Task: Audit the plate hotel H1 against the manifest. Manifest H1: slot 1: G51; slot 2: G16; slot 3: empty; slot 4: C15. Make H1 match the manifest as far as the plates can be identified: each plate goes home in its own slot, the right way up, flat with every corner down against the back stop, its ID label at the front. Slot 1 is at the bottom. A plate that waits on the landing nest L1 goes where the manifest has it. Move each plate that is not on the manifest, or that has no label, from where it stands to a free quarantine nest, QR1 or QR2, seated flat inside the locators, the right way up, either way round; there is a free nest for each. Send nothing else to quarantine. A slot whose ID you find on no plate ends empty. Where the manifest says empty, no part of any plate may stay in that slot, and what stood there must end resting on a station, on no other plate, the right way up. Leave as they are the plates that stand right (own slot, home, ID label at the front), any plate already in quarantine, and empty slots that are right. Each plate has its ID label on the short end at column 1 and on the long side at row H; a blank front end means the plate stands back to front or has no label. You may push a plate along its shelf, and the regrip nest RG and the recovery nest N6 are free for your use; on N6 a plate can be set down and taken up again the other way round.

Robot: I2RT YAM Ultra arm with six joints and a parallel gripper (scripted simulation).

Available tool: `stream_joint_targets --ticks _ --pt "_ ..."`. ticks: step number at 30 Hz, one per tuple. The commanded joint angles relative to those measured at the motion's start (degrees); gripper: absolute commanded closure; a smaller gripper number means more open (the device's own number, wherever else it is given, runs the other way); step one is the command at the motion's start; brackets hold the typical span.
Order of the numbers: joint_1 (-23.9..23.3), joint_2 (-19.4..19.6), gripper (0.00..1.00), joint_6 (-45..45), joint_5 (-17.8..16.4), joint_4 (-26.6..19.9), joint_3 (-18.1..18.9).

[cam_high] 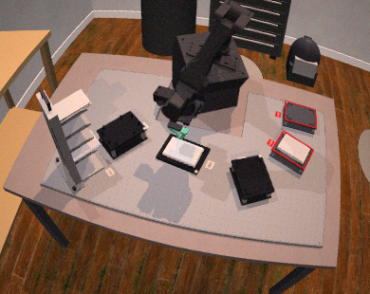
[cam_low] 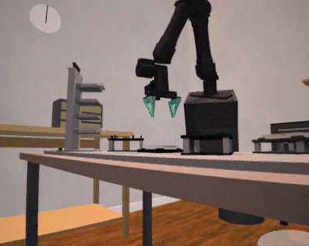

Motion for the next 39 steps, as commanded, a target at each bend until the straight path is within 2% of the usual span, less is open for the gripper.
stream_joint_targets --ticks 1,16,39 --pt "-0.10 -0.14 0.00 0.91 0.93 2.95 0.12" --pt "3.39 10.97 0.00 4.39 2.12 15.71 -0.42" --pt "3.54 11.55 0.00 4.54 2.17 16.29 -0.38"
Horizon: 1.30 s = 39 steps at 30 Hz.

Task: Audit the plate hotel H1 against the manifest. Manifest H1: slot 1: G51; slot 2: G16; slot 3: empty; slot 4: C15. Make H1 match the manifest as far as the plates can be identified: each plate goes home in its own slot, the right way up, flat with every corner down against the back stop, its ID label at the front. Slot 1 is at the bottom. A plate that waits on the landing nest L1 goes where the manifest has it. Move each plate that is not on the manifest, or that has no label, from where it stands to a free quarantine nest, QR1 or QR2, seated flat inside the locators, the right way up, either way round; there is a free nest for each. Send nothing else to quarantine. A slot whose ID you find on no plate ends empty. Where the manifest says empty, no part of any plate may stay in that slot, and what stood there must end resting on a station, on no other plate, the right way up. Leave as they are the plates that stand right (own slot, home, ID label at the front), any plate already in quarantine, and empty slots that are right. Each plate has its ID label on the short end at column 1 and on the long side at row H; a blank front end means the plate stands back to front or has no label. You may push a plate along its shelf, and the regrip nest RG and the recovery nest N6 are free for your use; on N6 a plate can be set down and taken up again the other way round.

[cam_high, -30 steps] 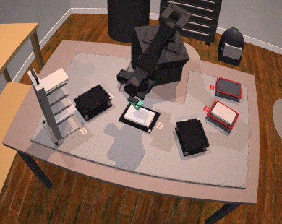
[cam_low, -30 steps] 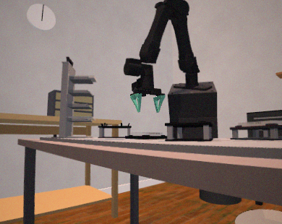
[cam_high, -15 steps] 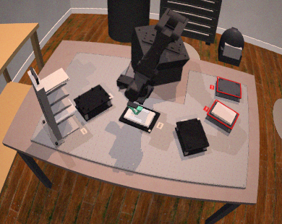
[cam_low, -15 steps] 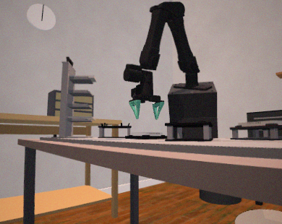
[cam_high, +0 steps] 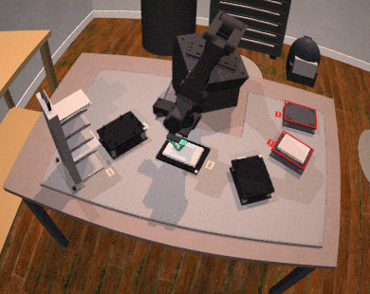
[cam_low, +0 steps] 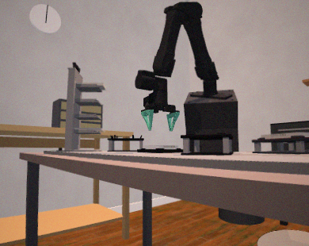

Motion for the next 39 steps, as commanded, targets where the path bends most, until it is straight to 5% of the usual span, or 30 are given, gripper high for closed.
stream_joint_targets --ticks 1,39 --pt "-0.13 -0.32 0.00 0.04 0.66 0.08 0.19" --pt "0.47 1.90 0.00 0.64 0.87 2.25 0.41"
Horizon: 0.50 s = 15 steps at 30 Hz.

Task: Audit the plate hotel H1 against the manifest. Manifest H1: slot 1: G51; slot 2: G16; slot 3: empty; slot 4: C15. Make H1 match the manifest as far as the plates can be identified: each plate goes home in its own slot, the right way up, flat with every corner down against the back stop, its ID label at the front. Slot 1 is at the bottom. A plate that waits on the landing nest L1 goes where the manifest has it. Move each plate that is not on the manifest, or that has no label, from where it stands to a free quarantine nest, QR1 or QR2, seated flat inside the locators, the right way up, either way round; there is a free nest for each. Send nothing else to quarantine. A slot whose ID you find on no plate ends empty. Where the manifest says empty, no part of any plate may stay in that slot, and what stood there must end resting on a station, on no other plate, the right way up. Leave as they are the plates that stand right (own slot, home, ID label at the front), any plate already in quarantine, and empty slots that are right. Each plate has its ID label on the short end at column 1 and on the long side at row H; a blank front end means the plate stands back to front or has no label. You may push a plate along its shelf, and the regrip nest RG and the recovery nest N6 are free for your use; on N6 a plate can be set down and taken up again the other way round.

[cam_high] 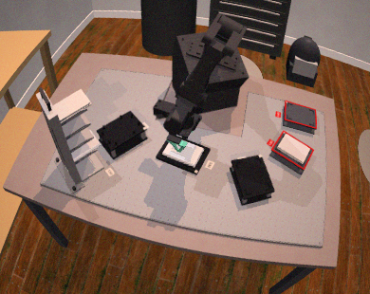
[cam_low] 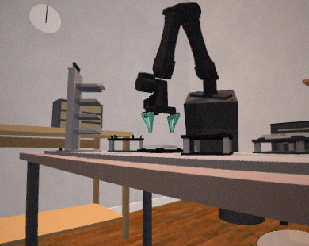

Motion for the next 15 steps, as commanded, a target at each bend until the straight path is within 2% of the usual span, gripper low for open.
stream_joint_targets --ticks 1,15 --pt "-0.01 0.27 0.00 0.39 0.77 1.29 0.21" --pt "0.98 4.13 0.00 1.37 1.12 4.83 0.82"
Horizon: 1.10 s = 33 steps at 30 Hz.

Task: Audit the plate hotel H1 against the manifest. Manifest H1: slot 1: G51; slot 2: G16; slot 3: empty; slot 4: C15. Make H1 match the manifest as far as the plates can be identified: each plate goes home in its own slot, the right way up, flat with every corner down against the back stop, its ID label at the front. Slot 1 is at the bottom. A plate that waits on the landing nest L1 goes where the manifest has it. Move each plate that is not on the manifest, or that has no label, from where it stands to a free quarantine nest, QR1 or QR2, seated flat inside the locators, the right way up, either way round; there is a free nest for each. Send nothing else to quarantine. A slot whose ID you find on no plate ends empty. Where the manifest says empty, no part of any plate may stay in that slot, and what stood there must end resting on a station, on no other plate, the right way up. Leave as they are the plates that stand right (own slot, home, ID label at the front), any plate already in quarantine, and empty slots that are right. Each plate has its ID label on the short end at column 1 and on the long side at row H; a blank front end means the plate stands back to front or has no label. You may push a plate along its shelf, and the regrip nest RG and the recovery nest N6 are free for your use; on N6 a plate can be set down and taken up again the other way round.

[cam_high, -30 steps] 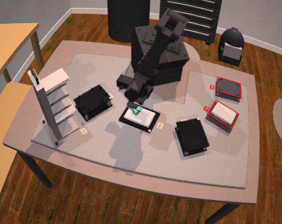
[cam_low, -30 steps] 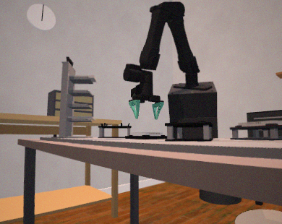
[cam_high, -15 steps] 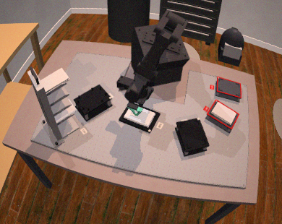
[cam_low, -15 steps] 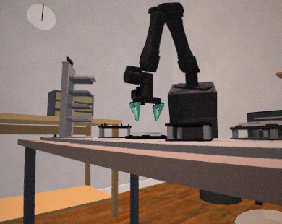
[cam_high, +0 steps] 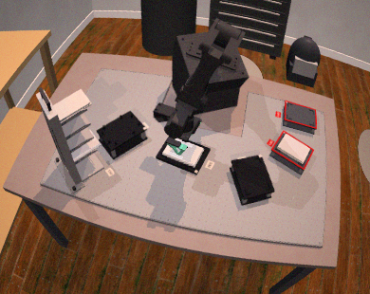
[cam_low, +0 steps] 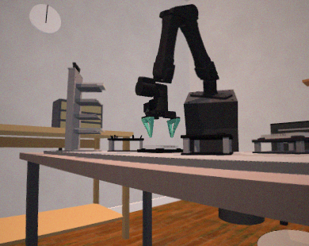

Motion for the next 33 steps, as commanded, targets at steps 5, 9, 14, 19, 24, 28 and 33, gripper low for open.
stream_joint_targets --ticks 5,9,14,19,24,28,33 --pt "0.32 1.57 0.00 0.74 0.89 2.43 0.50" --pt "0.56 2.55 0.00 0.97 0.98 3.25 0.72" --pt "0.87 3.85 0.00 1.28 1.09 4.32 1.03" --pt "1.26 5.47 0.00 1.66 1.23 5.61 1.47" --pt "1.64 7.09 0.00 2.04 1.37 6.86 1.96" --pt "1.79 7.74 0.00 2.18 1.43 7.35 2.16" --pt "2.17 9.36 0.00 2.55 1.57 8.53 2.70"
